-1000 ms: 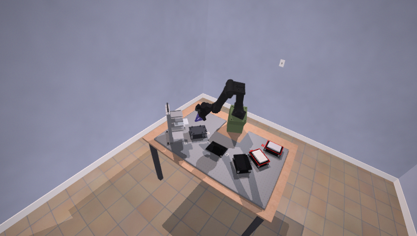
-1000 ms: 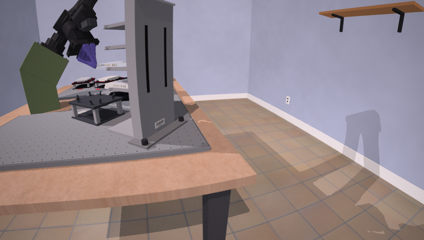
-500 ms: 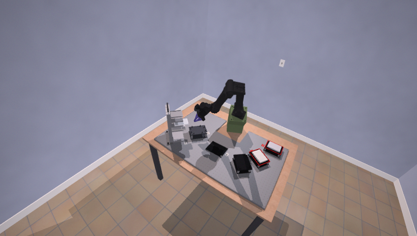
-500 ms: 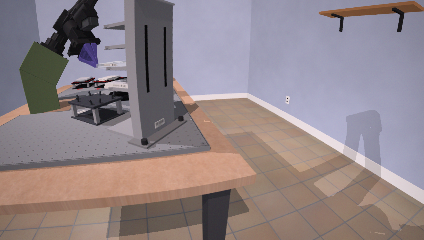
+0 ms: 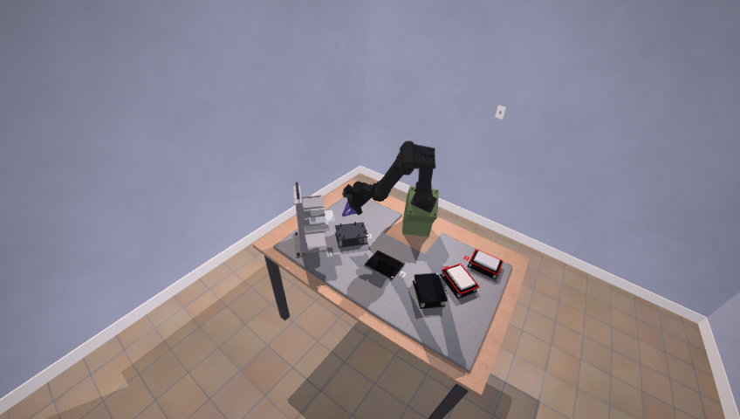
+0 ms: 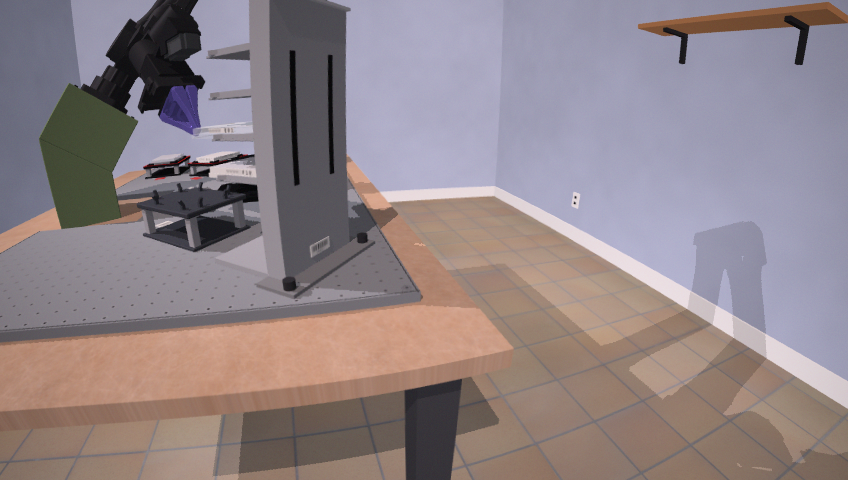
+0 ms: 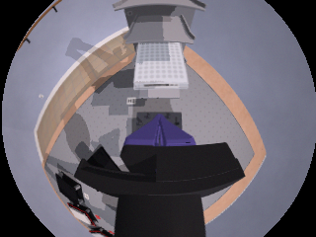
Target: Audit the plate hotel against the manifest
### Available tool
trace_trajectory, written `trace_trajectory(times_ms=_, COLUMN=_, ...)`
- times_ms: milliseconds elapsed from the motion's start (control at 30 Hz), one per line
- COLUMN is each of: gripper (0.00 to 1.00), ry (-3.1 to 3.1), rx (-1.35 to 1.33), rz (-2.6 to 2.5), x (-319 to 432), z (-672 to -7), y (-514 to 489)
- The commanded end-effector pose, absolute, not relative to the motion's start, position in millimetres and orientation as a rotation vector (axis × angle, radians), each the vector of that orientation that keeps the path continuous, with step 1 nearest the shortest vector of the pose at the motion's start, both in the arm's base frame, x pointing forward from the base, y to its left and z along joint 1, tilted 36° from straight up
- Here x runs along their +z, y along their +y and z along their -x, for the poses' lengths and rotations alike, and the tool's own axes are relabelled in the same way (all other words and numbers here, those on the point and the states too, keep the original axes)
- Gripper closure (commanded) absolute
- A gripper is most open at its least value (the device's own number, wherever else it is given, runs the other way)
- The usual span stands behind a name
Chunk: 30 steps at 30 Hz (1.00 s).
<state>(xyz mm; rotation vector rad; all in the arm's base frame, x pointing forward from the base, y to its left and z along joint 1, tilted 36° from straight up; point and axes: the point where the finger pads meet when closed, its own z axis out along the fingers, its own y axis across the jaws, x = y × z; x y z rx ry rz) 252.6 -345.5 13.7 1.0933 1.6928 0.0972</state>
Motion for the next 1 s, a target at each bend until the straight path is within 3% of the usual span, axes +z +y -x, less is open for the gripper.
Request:
trace_trajectory(times_ms=0, gripper=1.00, ry=1.690, rx=0.099, rz=-1.086, x=16, z=-261, y=-355)
trace_trajectory(times_ms=967, gripper=1.00, ry=1.688, rx=0.097, rz=-1.084, x=21, z=-272, y=-369)
